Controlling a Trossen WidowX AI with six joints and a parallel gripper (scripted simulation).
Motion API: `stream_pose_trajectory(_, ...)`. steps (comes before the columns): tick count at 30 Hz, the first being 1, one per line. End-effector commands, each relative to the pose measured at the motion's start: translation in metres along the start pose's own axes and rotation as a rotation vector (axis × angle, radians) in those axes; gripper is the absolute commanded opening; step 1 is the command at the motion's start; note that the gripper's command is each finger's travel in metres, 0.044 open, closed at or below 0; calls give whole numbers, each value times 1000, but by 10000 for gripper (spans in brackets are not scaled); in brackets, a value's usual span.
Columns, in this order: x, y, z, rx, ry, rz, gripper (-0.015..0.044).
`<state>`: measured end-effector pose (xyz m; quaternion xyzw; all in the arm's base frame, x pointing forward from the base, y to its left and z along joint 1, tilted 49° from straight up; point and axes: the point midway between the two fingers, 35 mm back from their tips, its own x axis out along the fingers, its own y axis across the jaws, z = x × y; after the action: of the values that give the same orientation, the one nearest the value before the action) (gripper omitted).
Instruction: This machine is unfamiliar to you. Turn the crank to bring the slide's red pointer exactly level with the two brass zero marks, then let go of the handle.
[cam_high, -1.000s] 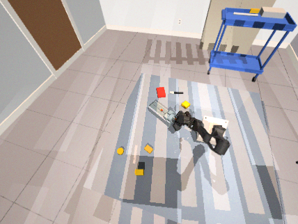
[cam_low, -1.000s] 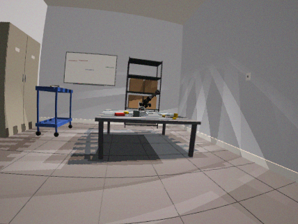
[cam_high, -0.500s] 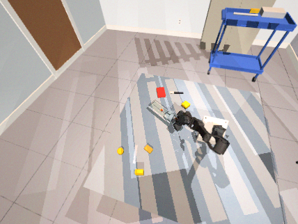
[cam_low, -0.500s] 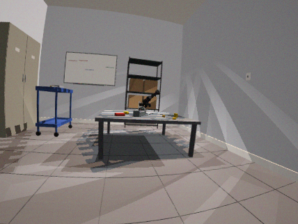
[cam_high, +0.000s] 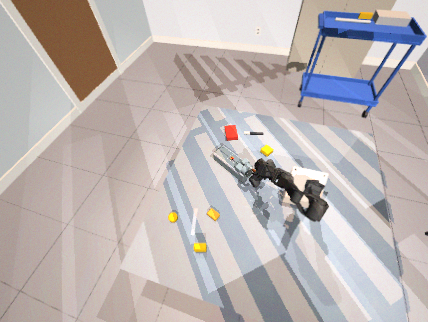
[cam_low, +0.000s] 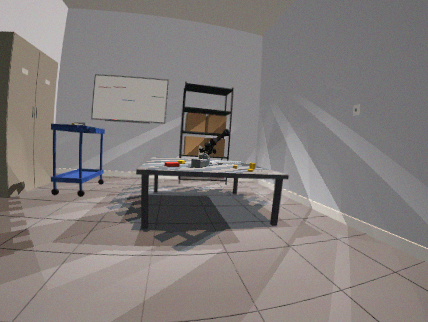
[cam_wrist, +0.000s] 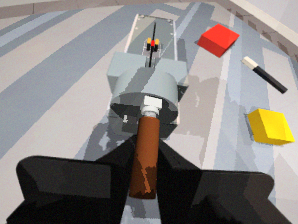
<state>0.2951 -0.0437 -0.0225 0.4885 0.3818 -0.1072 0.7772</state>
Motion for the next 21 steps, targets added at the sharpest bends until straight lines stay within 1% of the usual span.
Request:
stream_pose_trajectory(1,1,-9,-1,12,-1,-25,0)
stream_pose_trajectory(21,4,-16,-5,12,-1,-26,0)
